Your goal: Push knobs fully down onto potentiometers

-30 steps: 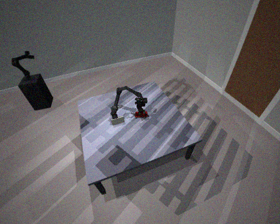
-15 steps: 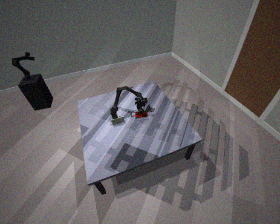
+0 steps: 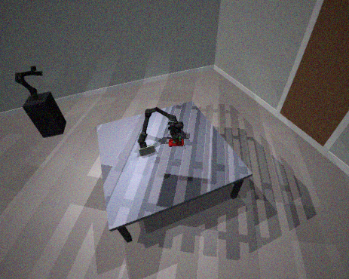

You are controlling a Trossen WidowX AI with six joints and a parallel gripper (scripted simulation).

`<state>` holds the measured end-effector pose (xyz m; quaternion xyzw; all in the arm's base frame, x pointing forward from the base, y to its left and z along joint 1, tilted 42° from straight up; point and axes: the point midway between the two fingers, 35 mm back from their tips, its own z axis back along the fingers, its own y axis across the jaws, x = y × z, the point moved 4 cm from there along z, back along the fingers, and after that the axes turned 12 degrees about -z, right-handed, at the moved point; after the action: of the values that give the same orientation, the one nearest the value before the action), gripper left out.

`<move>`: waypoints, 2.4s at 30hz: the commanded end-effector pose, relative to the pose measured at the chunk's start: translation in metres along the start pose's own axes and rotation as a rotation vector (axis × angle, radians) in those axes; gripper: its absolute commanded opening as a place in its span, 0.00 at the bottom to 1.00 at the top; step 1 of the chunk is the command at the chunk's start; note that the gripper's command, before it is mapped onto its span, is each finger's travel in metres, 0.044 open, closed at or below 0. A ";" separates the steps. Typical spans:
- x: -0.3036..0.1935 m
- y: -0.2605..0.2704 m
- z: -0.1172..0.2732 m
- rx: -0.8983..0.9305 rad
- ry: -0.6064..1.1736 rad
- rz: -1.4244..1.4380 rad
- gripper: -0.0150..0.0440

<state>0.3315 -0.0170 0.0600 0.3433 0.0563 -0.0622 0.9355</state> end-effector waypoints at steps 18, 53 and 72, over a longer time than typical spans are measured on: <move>0.001 0.002 -0.015 0.005 0.010 0.005 0.25; 0.001 0.002 -0.025 0.006 0.010 0.005 0.25; 0.000 0.002 -0.030 0.006 0.010 0.005 0.25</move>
<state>0.3288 -0.0093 0.0500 0.3415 0.0522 -0.0697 0.9359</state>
